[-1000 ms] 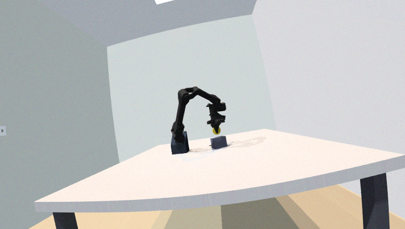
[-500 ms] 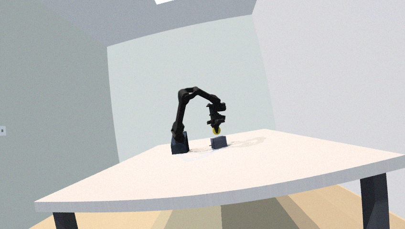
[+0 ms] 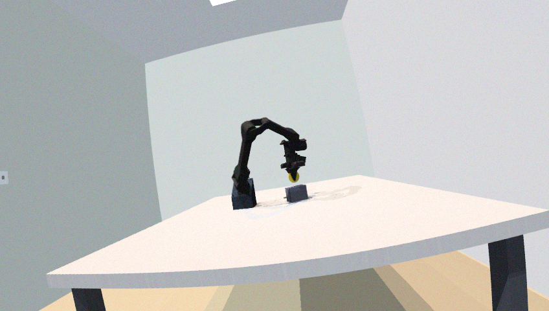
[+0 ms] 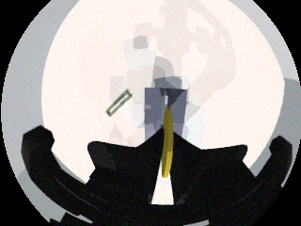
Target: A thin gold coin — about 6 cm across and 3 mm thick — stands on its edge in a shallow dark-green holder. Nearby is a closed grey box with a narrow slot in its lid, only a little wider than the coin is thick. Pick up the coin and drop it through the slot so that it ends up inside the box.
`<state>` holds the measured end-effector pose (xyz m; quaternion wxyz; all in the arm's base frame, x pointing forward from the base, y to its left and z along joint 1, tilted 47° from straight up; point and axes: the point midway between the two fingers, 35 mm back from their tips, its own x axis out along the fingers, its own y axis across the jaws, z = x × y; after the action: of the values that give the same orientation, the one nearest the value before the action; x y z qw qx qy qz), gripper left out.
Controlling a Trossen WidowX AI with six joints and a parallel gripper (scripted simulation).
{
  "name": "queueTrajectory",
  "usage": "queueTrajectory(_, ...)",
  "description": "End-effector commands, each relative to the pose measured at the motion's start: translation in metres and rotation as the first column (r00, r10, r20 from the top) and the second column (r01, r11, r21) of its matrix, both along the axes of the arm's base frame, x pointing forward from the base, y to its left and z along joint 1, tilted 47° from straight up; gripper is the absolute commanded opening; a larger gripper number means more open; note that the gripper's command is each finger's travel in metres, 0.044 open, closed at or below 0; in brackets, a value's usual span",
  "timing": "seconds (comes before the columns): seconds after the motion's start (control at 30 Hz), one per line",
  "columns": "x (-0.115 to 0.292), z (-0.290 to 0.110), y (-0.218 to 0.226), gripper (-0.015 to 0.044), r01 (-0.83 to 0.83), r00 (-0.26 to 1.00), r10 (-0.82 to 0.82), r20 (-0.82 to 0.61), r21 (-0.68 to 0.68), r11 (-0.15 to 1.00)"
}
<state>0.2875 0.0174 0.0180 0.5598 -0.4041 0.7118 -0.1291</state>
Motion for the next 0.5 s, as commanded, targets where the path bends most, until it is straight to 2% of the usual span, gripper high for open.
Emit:
queueTrajectory(0.0,-0.0004,-0.0005,0.0,0.0,0.0,1.0,0.0,-0.001,-0.001,1.0)
queueTrajectory(0.47,-0.0009,-0.0056,-0.0071,0.0,-0.005,1.0,0.005,-0.006,-0.001,1.0)
